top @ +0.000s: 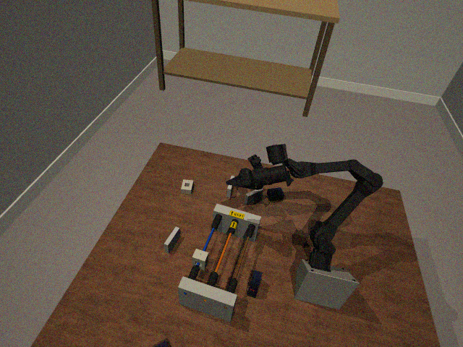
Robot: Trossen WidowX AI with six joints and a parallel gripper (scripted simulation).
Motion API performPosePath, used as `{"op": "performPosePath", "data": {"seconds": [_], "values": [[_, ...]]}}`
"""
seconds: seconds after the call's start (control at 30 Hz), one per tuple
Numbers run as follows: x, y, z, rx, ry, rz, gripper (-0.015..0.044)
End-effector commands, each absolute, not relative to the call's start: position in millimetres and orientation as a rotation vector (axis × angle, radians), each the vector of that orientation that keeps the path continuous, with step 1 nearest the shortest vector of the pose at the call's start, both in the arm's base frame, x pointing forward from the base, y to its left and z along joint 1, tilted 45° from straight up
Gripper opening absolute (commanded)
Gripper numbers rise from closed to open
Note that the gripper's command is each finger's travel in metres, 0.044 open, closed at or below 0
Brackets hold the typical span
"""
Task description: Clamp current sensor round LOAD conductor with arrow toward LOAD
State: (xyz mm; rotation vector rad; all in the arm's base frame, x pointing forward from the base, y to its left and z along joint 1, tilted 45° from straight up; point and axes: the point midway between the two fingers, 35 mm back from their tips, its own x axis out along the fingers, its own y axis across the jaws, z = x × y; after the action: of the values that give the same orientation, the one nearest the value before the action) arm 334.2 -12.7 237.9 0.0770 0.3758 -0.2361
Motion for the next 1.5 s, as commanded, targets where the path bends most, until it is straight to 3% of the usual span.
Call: {"op": "performPosePath", "data": {"seconds": [0.0,0.23,1.2,1.47], "values": [[318.3,-23.6,181.9,-0.018,0.692,-0.503,0.0440],[286.7,-36.7,166.4,-0.404,0.904,-0.814,0.0440],[287.0,-35.0,163.7,-0.404,0.910,-0.809,0.0440],[267.2,27.3,49.7,-0.440,1.191,-0.673,0.0440]]}}
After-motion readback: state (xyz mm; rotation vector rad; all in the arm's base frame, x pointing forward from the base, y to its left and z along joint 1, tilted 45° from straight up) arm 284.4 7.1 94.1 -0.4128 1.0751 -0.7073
